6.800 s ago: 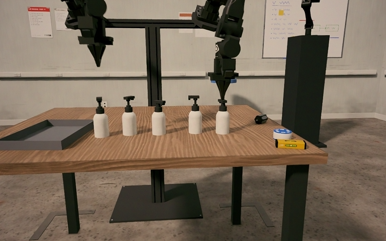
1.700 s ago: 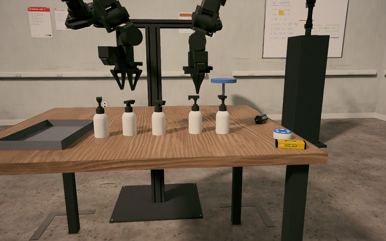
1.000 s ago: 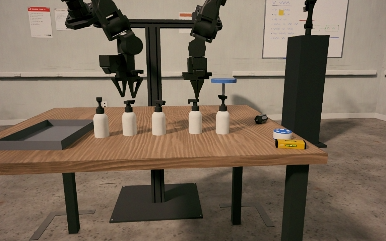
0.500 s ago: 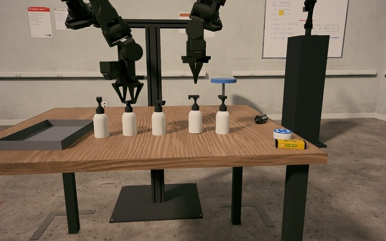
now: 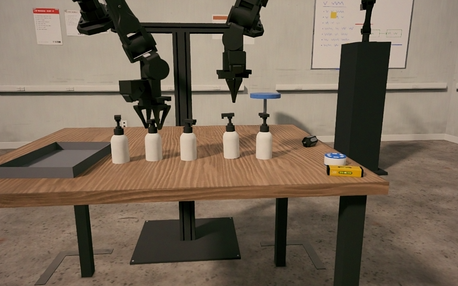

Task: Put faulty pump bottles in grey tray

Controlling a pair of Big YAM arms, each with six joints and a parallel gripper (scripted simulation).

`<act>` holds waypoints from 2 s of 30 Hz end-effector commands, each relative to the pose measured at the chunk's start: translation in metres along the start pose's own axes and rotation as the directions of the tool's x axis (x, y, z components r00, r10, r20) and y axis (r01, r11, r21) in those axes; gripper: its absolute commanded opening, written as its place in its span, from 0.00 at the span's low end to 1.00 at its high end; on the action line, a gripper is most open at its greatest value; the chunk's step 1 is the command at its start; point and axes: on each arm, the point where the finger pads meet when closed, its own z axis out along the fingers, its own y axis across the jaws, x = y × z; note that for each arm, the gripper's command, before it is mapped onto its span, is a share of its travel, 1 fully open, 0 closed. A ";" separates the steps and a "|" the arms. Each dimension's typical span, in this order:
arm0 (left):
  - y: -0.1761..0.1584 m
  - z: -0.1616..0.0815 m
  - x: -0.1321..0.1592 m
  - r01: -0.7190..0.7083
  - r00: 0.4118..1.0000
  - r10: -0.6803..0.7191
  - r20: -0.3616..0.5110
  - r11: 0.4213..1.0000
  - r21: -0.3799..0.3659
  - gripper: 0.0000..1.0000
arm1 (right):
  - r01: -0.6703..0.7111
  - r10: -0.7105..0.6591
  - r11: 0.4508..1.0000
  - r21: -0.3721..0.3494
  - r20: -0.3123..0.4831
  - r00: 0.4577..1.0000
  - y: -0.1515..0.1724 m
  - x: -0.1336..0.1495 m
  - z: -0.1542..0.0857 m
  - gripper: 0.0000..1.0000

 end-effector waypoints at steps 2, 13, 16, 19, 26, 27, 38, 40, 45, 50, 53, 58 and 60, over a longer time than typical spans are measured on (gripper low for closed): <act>-0.003 -0.005 -0.007 0.003 1.000 -0.003 0.015 1.000 0.006 0.00 | -0.010 0.010 1.000 -0.005 0.006 1.000 -0.001 -0.006 0.010 0.51; -0.003 -0.005 -0.007 0.003 1.000 -0.003 0.015 1.000 0.006 0.00 | -0.024 0.024 1.000 -0.019 0.017 1.000 0.005 -0.015 0.013 0.51; -0.003 -0.005 -0.007 0.003 1.000 -0.003 0.015 1.000 0.006 0.00 | -0.022 0.022 1.000 -0.020 0.017 1.000 0.005 -0.014 0.012 0.51; -0.003 -0.005 -0.007 0.003 1.000 -0.003 0.015 1.000 0.006 0.00 | -0.022 0.022 1.000 -0.020 0.017 1.000 0.005 -0.014 0.012 0.51; -0.003 -0.005 -0.007 0.003 1.000 -0.003 0.015 1.000 0.006 0.00 | -0.009 0.010 1.000 -0.017 0.010 1.000 0.007 -0.006 0.010 0.38; -0.003 -0.005 -0.007 0.003 1.000 -0.003 0.015 1.000 0.006 0.00 | -0.020 0.020 1.000 -0.018 0.015 1.000 0.004 -0.010 0.012 0.38; -0.003 -0.005 -0.007 0.003 1.000 -0.003 0.015 1.000 0.006 0.00 | -0.017 0.018 1.000 -0.016 0.012 1.000 0.002 -0.007 0.012 0.27; -0.003 -0.005 -0.007 0.003 1.000 -0.003 0.015 1.000 0.006 0.00 | -0.017 0.018 1.000 -0.016 0.012 1.000 0.002 -0.007 0.012 0.24; -0.003 -0.005 -0.007 0.003 1.000 -0.003 0.015 1.000 0.006 0.00 | -0.018 0.019 0.999 -0.028 0.017 1.000 0.009 -0.010 0.002 0.22; -0.003 -0.005 -0.007 0.003 1.000 -0.003 0.015 1.000 0.006 0.00 | -0.009 0.010 1.000 -0.029 0.014 1.000 0.012 -0.003 -0.029 0.22; -0.003 -0.005 -0.007 0.003 1.000 -0.003 0.015 1.000 0.006 0.00 | -0.010 0.010 1.000 -0.029 0.014 1.000 0.011 -0.003 -0.037 0.22; -0.003 -0.005 -0.007 0.003 1.000 -0.003 0.015 1.000 0.006 0.00 | 0.012 -0.012 1.000 -0.026 0.012 1.000 0.009 -0.001 -0.062 0.22; -0.008 -0.015 -0.011 0.009 1.000 -0.009 0.025 1.000 0.015 0.00 | 0.094 -0.094 0.995 0.013 -0.014 0.995 -0.004 0.019 -0.049 0.22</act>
